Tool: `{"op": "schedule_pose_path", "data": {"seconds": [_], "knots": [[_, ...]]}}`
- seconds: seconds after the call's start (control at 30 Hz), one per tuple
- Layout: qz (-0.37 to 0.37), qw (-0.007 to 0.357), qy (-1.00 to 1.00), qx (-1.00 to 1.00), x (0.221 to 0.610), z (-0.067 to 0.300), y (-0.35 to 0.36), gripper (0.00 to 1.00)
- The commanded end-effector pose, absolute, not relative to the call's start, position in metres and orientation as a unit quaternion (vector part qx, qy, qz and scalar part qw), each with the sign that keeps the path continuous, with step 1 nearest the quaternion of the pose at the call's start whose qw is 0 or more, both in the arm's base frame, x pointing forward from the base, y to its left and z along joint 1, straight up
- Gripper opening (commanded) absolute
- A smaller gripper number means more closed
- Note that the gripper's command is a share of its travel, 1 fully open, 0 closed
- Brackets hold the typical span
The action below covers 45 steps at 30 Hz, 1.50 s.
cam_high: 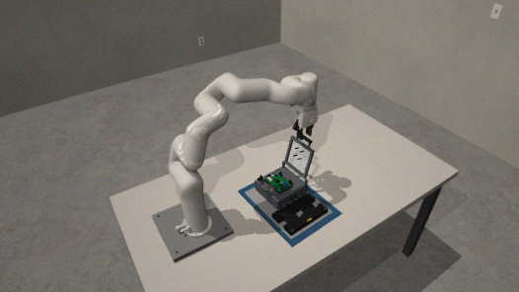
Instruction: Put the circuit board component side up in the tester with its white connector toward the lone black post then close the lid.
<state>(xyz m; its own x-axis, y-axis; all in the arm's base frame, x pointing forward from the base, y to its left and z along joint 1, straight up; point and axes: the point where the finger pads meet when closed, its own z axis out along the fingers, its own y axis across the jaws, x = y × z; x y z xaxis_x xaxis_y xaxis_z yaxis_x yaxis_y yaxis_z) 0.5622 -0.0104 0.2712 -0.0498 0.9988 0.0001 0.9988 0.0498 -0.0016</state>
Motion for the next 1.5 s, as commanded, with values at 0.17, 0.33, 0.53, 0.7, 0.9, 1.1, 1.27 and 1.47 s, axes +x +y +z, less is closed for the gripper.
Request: {"op": "schedule_pose_path", "data": {"seconds": [0.17, 0.33, 0.53, 0.7, 0.9, 1.1, 1.27, 1.47], "knots": [[-0.001, -0.001, -0.725, -0.689, 0.563, 0.262, -0.01, 0.52], [-0.001, -0.001, -0.725, -0.689, 0.563, 0.258, -0.01, 0.52], [-0.001, -0.001, -0.725, -0.689, 0.563, 0.256, -0.01, 0.52], [-0.001, -0.001, -0.725, -0.689, 0.563, 0.256, -0.01, 0.52], [-0.001, -0.001, -0.725, -0.689, 0.563, 0.256, -0.01, 0.52], [-0.001, -0.001, -0.725, -0.689, 0.563, 0.256, -0.01, 0.0], [-0.001, -0.001, -0.725, -0.689, 0.563, 0.256, -0.01, 0.0], [-0.001, -0.001, -0.725, -0.689, 0.563, 0.256, -0.01, 0.0]]}}
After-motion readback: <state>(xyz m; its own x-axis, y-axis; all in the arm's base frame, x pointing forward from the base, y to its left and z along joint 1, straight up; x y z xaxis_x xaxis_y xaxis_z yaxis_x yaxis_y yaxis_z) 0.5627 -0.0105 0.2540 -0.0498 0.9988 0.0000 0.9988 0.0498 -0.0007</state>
